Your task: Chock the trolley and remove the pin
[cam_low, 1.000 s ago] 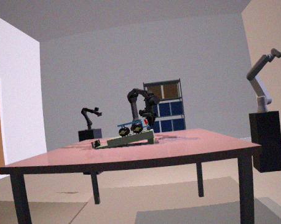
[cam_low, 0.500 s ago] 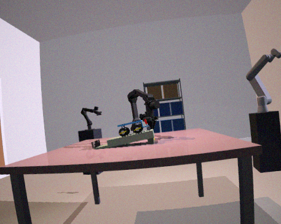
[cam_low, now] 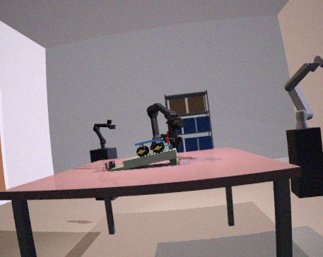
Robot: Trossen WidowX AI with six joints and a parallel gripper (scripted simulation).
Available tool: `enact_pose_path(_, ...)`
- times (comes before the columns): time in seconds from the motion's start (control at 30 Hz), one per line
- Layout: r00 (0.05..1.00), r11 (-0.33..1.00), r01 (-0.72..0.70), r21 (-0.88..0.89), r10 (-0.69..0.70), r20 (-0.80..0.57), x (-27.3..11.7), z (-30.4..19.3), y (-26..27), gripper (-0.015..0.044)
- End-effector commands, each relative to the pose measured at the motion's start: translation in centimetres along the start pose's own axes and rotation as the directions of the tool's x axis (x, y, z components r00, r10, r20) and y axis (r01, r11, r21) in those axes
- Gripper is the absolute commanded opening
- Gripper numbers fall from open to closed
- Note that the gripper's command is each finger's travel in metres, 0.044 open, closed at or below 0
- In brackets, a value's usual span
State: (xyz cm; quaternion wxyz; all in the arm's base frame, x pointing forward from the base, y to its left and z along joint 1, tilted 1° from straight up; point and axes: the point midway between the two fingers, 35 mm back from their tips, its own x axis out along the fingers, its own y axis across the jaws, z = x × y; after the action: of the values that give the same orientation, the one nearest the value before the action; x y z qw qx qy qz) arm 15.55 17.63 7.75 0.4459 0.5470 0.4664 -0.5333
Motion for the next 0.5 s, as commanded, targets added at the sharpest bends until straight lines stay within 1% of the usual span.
enact_pose_path(0.0,1.0,1.0,0.002,0.003,-0.002,0.009,0.8,0.2,0.0,0.019)
enact_pose_path(0.23,1.0,1.0,0.002,0.003,-0.002,0.009,0.9,0.2,0.0,0.019)
enact_pose_path(0.47,1.0,1.0,0.002,0.003,-0.002,0.009,2.0,0.1,0.0,0.019)
